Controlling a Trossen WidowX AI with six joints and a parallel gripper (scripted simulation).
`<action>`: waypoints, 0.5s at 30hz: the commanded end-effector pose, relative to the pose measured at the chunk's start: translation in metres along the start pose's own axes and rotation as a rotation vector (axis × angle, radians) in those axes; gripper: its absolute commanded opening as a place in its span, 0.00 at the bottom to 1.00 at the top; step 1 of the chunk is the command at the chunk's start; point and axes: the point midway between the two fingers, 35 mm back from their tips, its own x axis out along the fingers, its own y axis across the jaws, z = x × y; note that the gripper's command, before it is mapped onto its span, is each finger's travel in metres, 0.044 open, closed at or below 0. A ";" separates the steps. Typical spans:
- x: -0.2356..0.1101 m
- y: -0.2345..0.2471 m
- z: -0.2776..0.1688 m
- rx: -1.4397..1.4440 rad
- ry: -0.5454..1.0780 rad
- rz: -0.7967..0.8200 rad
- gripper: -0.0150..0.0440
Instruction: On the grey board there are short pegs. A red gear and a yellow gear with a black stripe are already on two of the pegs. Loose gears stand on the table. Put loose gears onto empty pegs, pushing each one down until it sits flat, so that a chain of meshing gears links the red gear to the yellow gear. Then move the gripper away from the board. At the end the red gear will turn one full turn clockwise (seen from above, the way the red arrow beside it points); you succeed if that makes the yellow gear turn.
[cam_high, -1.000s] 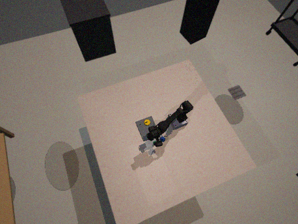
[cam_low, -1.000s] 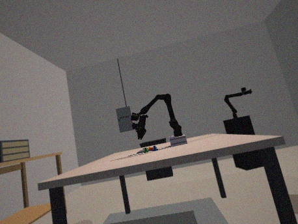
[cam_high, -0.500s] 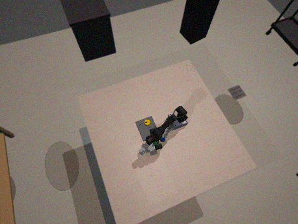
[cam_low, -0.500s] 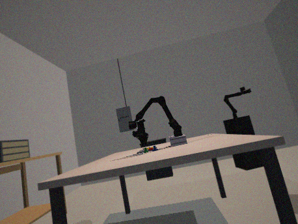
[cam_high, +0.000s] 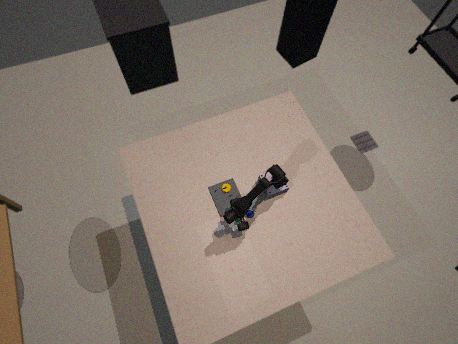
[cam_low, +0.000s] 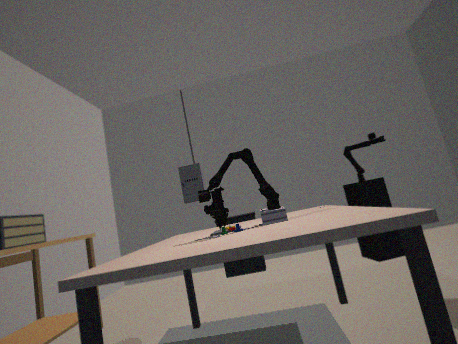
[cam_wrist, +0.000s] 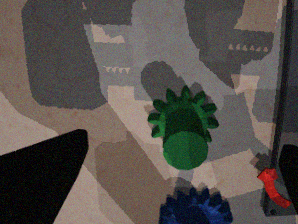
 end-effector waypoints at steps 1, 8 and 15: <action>0.008 -0.001 -0.002 0.006 0.007 0.000 1.00; 0.012 -0.001 -0.002 0.006 0.007 0.000 1.00; 0.012 -0.001 -0.002 0.006 0.007 0.000 0.73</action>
